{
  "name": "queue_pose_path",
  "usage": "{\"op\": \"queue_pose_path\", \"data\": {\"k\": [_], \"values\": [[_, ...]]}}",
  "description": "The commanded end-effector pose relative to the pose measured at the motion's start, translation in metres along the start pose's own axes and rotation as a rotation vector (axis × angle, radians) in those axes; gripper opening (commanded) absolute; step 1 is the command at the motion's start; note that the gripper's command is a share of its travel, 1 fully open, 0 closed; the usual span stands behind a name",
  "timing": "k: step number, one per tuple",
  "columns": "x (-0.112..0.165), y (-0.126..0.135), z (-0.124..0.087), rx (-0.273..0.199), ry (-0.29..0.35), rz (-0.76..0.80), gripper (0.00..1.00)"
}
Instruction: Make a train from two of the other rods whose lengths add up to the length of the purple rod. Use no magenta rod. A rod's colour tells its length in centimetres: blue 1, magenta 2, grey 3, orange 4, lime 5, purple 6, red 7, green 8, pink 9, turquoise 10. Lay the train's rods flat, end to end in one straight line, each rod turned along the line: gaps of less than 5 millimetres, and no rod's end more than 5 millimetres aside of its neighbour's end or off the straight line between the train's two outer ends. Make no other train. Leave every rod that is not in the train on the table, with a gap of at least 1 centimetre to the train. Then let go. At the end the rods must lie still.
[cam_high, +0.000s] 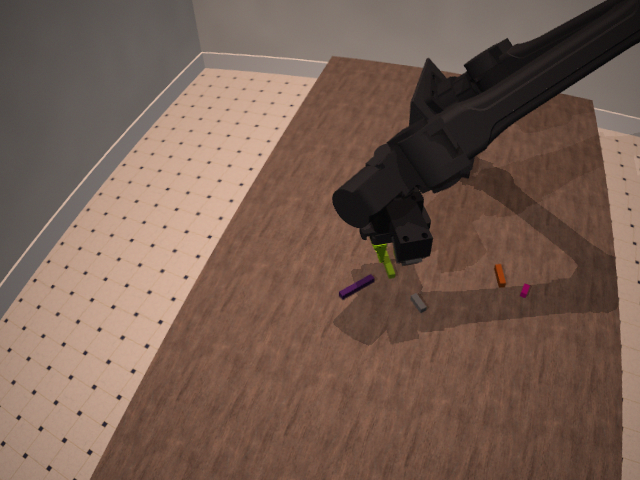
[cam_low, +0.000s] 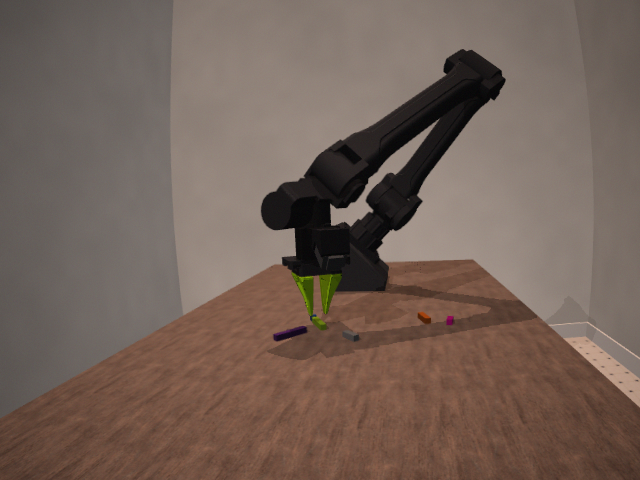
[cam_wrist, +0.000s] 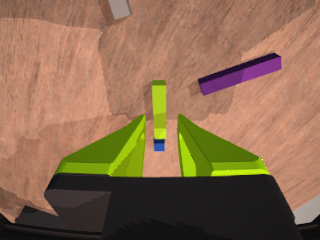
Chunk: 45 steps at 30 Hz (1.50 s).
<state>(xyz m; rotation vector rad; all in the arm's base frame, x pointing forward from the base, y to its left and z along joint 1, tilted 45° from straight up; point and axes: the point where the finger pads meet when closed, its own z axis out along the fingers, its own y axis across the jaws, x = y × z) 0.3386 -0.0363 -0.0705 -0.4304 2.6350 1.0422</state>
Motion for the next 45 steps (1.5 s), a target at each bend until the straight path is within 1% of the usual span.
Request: {"op": "queue_pose_path", "data": {"k": [1,11,45], "values": [[0.0023,0.0027,0.0087,-0.009,0.009,0.003,0.24],[0.0068,0.003,0.0048,-0.001,0.001,-0.018,0.24],[0.0068,0.003,0.0048,-0.001,0.001,-0.018,0.24]]}}
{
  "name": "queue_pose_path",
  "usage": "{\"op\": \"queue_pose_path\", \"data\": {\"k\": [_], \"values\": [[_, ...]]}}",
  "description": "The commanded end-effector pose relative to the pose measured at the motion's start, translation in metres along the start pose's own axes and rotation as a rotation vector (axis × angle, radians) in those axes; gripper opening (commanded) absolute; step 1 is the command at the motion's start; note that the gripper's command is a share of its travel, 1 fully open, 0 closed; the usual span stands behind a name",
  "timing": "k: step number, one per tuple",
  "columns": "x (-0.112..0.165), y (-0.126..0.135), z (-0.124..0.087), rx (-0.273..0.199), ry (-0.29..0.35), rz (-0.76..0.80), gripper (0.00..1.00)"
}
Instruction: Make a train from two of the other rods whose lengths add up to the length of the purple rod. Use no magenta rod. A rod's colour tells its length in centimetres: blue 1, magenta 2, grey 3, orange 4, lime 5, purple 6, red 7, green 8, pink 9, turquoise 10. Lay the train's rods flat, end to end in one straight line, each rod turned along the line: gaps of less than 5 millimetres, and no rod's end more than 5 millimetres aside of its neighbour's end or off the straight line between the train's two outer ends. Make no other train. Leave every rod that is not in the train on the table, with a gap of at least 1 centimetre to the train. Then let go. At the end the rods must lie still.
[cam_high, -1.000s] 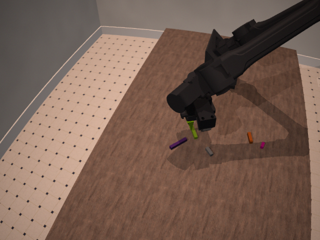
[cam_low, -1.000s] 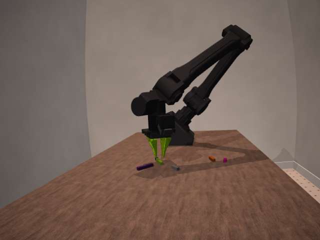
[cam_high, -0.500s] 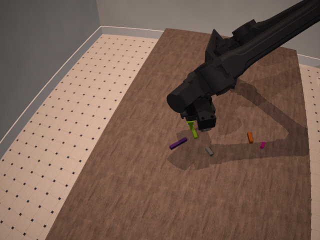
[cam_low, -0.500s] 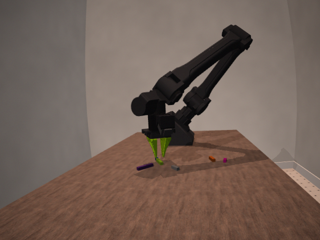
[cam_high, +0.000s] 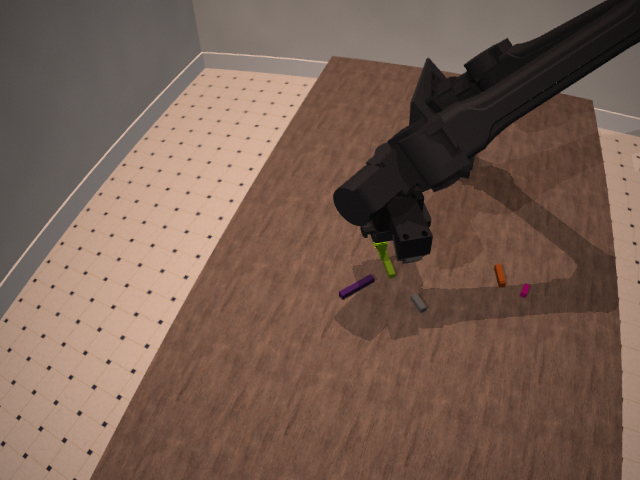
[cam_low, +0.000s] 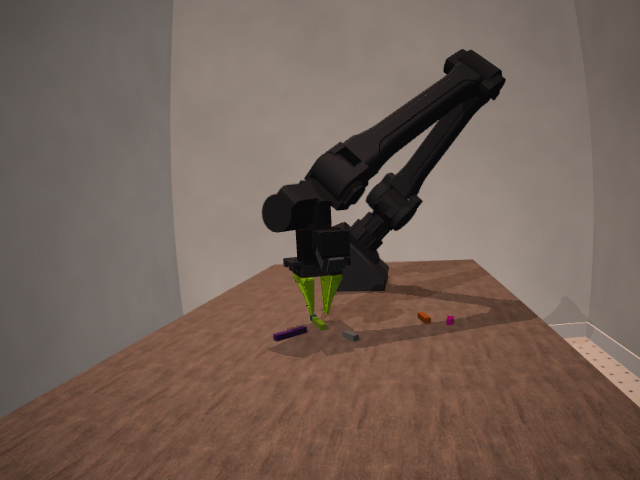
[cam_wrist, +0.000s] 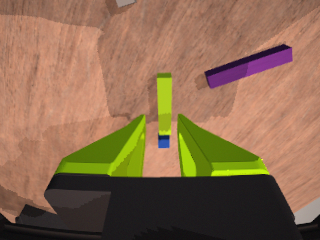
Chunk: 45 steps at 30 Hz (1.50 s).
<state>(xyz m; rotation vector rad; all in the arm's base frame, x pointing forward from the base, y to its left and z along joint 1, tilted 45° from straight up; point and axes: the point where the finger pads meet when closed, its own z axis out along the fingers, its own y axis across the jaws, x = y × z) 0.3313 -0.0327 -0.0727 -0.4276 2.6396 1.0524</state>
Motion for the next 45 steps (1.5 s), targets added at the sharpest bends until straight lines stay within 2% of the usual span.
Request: {"op": "queue_pose_path", "data": {"k": [1,16,45], "values": [[-0.0001,-0.0008,0.0017,0.005,-0.004,-0.024,0.24],[-0.0062,-0.0095,-0.0015,0.014,-0.012,-0.026,0.24],[-0.0064,-0.0097,-0.0016,0.014,-0.013,-0.026,0.24]]}}
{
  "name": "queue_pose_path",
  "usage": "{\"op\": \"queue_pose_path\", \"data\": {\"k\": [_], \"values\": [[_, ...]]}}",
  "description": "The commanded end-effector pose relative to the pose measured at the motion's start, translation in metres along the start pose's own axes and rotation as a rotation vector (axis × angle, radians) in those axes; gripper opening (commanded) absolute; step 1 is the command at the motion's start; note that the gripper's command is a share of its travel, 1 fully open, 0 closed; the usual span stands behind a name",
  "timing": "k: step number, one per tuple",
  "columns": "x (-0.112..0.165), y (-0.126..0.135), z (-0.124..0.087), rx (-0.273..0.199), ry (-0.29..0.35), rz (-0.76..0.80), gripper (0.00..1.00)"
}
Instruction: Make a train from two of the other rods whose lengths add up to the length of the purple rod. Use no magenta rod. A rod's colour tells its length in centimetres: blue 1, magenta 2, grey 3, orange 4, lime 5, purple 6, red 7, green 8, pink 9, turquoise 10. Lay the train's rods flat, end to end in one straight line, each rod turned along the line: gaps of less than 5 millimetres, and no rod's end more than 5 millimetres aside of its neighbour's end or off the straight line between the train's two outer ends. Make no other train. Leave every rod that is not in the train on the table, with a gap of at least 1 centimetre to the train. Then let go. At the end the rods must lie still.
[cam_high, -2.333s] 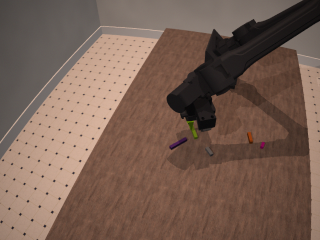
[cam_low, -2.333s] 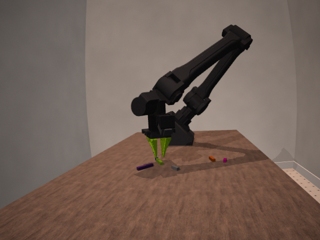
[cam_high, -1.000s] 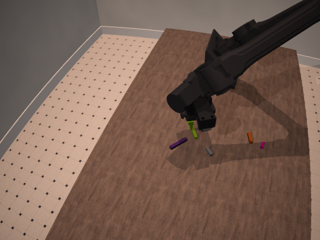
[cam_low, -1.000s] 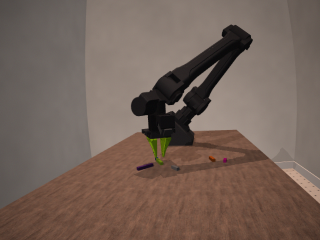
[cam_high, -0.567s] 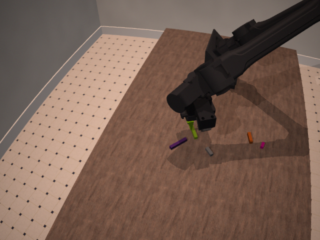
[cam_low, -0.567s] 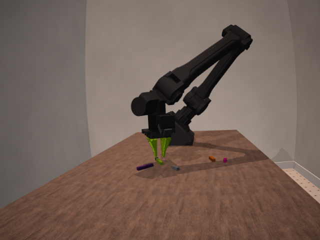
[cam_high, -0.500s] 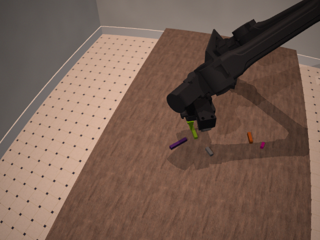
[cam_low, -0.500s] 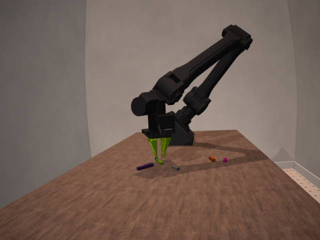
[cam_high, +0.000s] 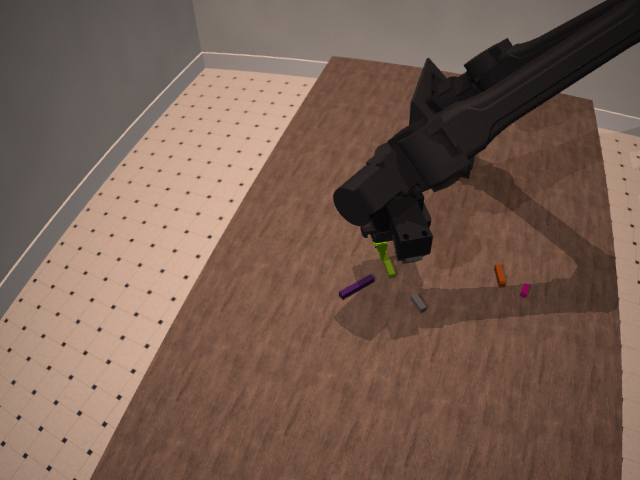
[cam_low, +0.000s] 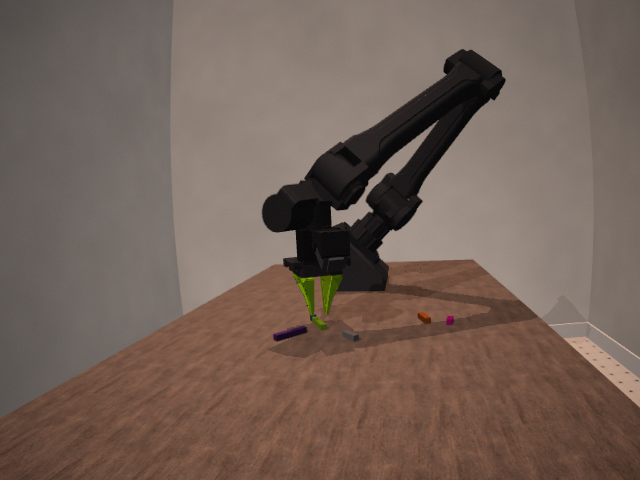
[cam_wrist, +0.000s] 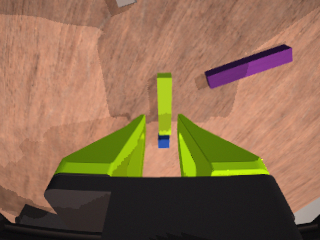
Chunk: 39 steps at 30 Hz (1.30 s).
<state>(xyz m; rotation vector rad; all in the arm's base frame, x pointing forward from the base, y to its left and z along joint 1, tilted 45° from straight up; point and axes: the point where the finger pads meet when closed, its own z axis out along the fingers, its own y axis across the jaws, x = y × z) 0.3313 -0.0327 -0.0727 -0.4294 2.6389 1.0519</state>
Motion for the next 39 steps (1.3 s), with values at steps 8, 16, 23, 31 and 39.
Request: {"op": "queue_pose_path", "data": {"k": [8,16,23,31,39], "values": [[-0.0064,-0.0097,-0.0016,0.014,-0.013,-0.024,0.24],[-0.0109,-0.0139,-0.0045,0.02,-0.019,-0.028,0.24],[-0.0125,-0.0165,-0.0063,0.023,-0.022,-0.027,0.24],[-0.0125,-0.0165,-0.0063,0.023,-0.022,-0.027,0.24],[-0.0125,-0.0165,-0.0063,0.023,-0.022,-0.027,0.24]]}}
